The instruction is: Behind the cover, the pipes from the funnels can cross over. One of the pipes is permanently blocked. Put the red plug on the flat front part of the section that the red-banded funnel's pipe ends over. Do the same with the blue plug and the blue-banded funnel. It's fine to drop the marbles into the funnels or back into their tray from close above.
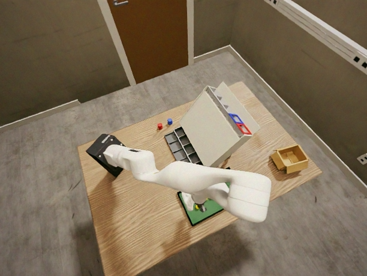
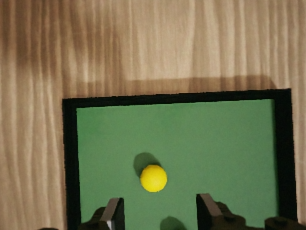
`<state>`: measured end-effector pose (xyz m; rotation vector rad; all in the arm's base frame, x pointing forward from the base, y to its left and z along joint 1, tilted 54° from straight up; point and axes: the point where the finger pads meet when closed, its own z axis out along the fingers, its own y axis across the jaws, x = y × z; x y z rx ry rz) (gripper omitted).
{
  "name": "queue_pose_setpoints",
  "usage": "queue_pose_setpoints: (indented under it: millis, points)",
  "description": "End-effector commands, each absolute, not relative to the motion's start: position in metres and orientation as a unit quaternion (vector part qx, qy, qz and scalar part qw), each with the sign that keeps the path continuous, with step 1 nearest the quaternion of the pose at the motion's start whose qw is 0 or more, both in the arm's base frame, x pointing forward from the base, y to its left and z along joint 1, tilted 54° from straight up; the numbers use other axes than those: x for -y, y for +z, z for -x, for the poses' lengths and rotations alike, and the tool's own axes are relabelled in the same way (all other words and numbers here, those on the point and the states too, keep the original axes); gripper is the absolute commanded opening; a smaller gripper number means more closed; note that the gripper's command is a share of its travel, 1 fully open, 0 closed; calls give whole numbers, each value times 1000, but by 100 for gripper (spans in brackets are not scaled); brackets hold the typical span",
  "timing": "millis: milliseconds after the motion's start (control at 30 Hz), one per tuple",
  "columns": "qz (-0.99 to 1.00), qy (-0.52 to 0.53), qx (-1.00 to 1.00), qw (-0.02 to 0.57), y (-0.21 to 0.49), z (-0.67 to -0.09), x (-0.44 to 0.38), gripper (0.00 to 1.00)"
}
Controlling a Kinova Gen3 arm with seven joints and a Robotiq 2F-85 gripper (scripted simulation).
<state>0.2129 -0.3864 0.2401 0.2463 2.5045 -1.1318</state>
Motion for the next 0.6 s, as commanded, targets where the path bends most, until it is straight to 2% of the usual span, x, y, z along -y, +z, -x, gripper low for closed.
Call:
queue_pose_setpoints:
  millis: [0, 567]
  points:
    - [-82, -406, -886, 206, 201, -235, 440, 50]
    - [-83, -407, -886, 206, 186, -243, 460, 50]
